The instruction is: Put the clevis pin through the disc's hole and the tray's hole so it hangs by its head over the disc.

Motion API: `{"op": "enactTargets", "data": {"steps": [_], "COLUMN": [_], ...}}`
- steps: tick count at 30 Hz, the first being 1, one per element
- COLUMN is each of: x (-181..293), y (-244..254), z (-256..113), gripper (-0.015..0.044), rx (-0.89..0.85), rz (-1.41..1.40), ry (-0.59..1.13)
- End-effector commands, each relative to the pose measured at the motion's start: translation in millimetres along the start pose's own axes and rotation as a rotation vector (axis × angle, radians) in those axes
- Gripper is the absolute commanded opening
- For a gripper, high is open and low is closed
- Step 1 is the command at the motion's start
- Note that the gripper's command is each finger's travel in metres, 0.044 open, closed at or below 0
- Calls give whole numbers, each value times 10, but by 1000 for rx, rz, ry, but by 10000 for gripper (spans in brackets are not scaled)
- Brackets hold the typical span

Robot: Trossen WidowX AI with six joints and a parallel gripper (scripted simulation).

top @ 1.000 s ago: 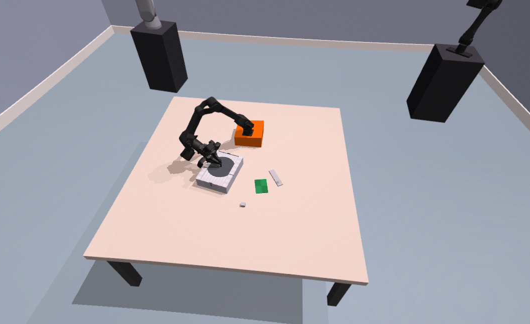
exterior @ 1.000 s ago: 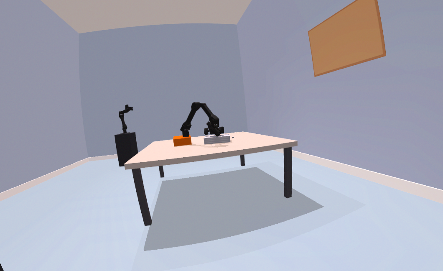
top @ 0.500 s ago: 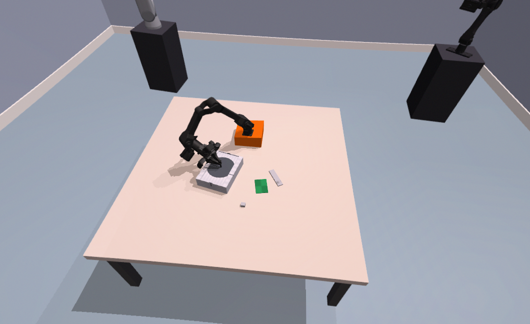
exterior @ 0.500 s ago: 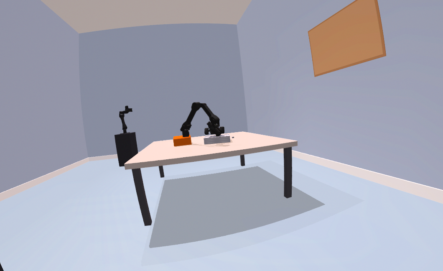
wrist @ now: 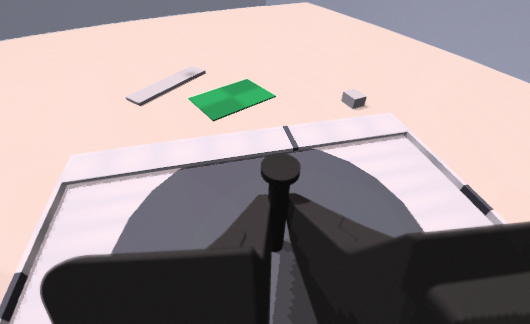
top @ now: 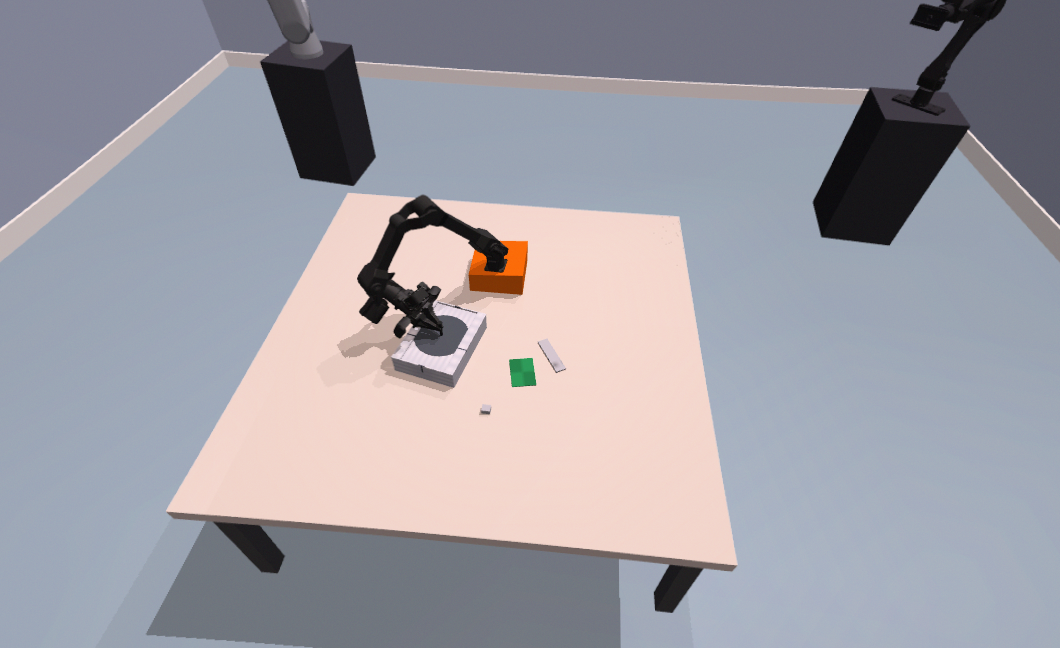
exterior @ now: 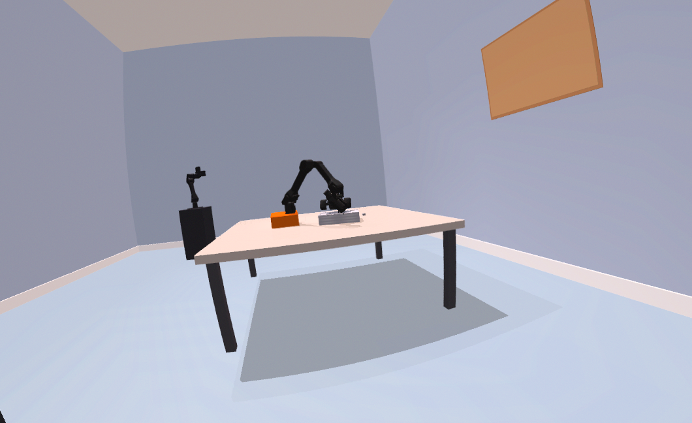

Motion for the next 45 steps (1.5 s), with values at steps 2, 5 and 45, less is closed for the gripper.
{"op": "enactTargets", "data": {"steps": [2, 5, 45], "x": [3, 2, -5], "y": [-25, -33, -128], "z": [4, 6, 30], "gripper": [0, 0, 0], "rx": [5, 5, 6], "rz": [-1, -1, -2], "ry": [0, 0, 0]}}
Point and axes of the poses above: the point midway between the two fingers, 35 mm back from their tips, its own z axis out along the fingers, its own y axis across the jaws, x = y × z, the point moved 8 cm from there along -z, back along the fingers, and after that the axes turned 3 degrees about -z, right-handed, at the moved point
